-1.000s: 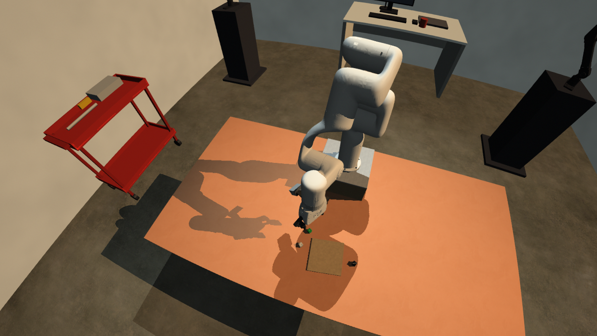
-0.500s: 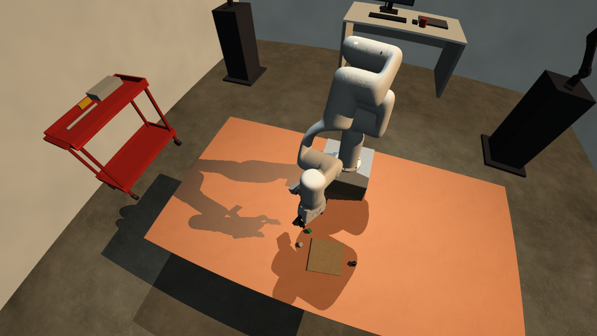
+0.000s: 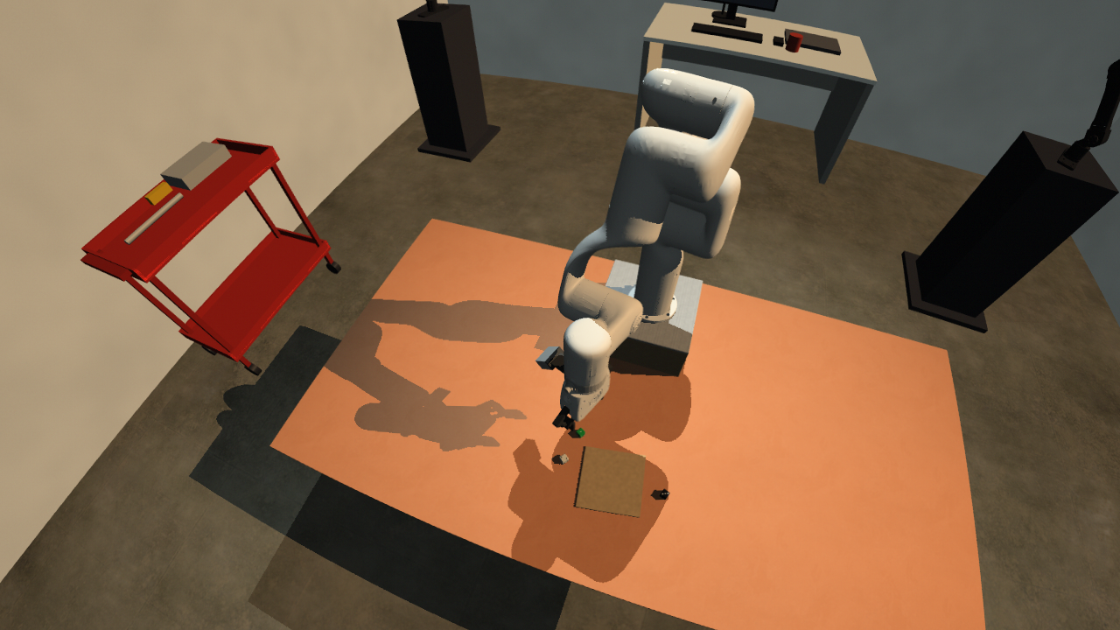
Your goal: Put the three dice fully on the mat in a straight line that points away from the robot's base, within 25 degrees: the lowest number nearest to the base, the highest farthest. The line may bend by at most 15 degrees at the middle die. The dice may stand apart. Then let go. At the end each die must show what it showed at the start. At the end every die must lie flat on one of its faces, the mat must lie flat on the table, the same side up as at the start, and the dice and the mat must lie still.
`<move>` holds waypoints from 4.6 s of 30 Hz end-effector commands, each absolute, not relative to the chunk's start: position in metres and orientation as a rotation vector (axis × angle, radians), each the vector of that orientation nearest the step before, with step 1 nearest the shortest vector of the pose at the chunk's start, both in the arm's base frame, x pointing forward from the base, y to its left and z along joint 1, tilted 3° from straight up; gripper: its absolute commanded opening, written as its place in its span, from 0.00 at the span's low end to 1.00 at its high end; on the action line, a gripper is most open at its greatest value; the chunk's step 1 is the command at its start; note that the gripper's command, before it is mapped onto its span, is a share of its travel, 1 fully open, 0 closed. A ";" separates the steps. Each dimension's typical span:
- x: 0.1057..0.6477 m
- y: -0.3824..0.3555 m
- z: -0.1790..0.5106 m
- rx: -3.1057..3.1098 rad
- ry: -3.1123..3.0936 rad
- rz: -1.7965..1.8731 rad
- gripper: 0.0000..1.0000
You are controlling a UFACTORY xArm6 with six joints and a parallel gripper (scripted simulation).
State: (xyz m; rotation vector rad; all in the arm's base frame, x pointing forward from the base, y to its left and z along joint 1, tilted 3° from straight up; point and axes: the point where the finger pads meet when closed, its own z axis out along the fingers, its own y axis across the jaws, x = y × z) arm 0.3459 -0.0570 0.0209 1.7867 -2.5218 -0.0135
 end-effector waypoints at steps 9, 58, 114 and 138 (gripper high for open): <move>0.348 -0.058 0.016 2.178 -2.206 -0.027 1.00; 0.348 -0.058 -0.006 3.086 -0.440 -0.061 1.00; 0.347 -0.058 -0.029 2.709 1.602 -0.070 1.00; 0.347 -0.058 -0.030 2.695 1.627 -0.070 0.31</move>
